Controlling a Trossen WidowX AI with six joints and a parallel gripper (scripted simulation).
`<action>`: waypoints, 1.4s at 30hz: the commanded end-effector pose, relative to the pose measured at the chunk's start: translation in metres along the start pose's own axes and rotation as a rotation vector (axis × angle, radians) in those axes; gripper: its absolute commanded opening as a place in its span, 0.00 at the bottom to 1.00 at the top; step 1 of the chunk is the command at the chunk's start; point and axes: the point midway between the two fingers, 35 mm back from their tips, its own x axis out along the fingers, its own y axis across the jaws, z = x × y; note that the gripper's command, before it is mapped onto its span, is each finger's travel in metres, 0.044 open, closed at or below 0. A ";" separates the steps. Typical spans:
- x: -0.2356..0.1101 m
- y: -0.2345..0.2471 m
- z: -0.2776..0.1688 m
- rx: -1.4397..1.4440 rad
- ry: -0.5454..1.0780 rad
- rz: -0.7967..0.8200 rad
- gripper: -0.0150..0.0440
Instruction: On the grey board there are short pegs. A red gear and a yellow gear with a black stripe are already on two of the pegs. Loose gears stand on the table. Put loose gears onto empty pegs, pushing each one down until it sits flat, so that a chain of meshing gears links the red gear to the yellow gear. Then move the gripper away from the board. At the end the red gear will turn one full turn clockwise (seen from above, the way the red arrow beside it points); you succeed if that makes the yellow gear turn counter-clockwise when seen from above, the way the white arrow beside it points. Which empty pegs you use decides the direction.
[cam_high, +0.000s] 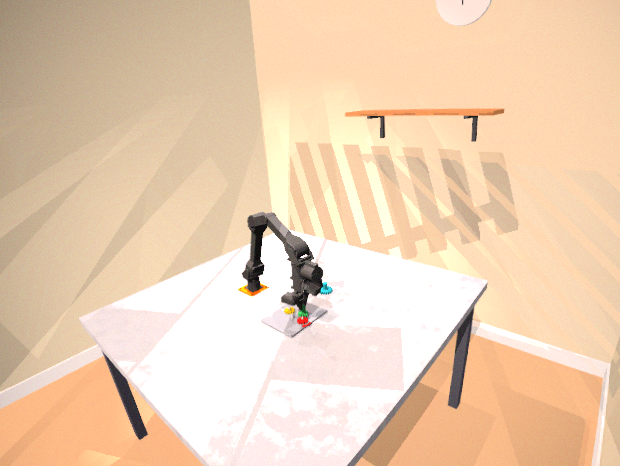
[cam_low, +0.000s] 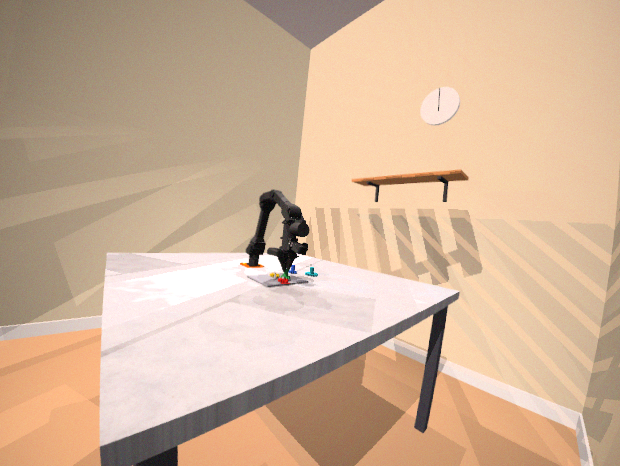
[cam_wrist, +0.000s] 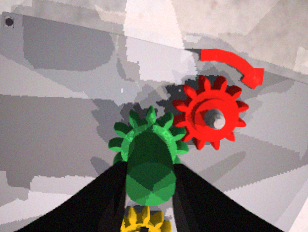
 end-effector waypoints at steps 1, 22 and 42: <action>0.001 0.001 0.000 -0.106 -0.003 0.002 0.25; 0.005 0.001 0.001 -0.175 -0.003 0.002 0.25; -0.033 0.000 0.001 -0.094 -0.003 0.002 0.49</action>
